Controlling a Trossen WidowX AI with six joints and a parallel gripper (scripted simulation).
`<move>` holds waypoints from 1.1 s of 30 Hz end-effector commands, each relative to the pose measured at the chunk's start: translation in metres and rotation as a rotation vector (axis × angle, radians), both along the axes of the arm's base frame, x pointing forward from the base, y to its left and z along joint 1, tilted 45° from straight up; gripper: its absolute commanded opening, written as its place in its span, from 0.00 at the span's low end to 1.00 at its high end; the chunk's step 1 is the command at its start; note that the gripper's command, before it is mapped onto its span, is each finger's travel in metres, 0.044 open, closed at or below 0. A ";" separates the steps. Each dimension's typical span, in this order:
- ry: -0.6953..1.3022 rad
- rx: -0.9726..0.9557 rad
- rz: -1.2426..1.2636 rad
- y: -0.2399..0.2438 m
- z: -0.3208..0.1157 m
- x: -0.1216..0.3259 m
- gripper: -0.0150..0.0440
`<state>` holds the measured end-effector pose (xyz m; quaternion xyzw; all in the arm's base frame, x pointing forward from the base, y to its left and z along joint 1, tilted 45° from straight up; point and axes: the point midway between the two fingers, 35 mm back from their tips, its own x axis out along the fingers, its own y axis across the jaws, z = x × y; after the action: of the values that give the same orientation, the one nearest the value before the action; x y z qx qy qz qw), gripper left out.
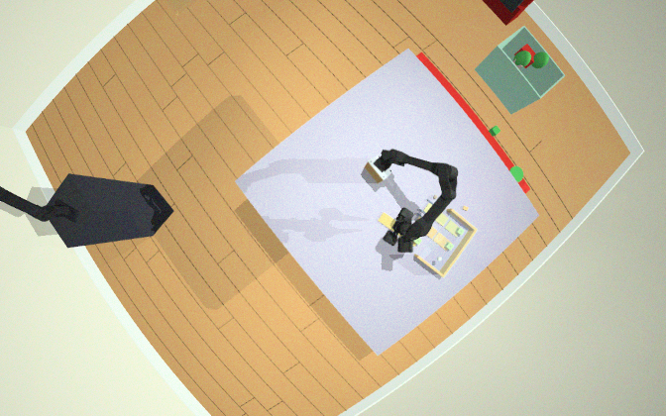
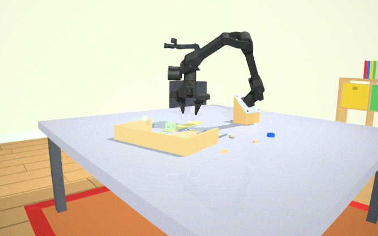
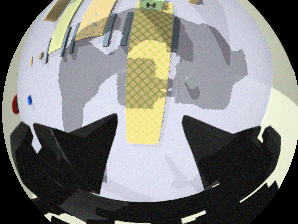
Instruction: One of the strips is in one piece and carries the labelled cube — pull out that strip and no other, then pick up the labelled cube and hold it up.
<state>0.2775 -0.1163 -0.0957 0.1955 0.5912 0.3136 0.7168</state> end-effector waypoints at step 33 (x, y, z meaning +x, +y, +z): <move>-0.008 0.007 -0.001 0.004 0.047 0.133 1.00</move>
<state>0.4005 -0.1162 -0.0518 0.1942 0.5877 0.3140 0.7200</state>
